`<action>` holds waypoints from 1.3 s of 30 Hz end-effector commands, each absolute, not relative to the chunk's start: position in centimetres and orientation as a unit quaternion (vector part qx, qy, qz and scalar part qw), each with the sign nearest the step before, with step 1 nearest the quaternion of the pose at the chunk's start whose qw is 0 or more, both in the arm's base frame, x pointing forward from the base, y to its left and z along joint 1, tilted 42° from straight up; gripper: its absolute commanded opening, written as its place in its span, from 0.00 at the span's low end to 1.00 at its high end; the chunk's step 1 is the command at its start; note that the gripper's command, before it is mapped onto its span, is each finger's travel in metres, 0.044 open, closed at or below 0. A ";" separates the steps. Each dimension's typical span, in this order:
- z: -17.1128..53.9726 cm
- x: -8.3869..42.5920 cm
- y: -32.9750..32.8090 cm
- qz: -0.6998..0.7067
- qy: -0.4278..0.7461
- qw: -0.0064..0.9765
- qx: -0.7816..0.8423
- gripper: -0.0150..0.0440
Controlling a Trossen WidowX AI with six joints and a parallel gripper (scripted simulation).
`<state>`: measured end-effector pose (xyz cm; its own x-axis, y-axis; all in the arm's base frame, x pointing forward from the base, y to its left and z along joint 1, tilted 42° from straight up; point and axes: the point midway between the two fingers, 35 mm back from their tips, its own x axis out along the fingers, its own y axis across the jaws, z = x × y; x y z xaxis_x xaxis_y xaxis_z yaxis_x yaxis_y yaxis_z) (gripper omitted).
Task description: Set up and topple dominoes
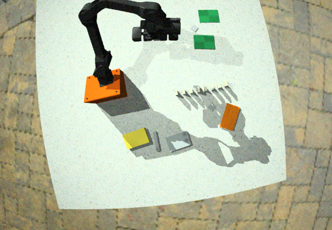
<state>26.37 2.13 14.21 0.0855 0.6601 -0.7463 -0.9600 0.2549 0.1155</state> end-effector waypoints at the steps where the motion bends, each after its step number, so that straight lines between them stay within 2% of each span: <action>1: 11.5 27.5 -1.8 0.512 0.441 0.728 -0.117 0.44; 7: 4.4 27.6 -10.4 0.335 0.587 0.726 0.124 0.44; 11: -0.6 25.6 -15.2 0.211 0.643 0.682 0.278 0.44; 13: -1.5 25.1 -15.9 0.190 0.650 0.671 0.303 0.44; 19: -2.3 25.4 -15.4 0.189 0.650 0.671 0.303 0.44; 39: -11.4 26.2 -7.2 0.191 0.648 0.671 0.305 0.44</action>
<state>26.22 -7.73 -10.95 0.0772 0.6495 -0.7564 0.1355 0.7448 0.6534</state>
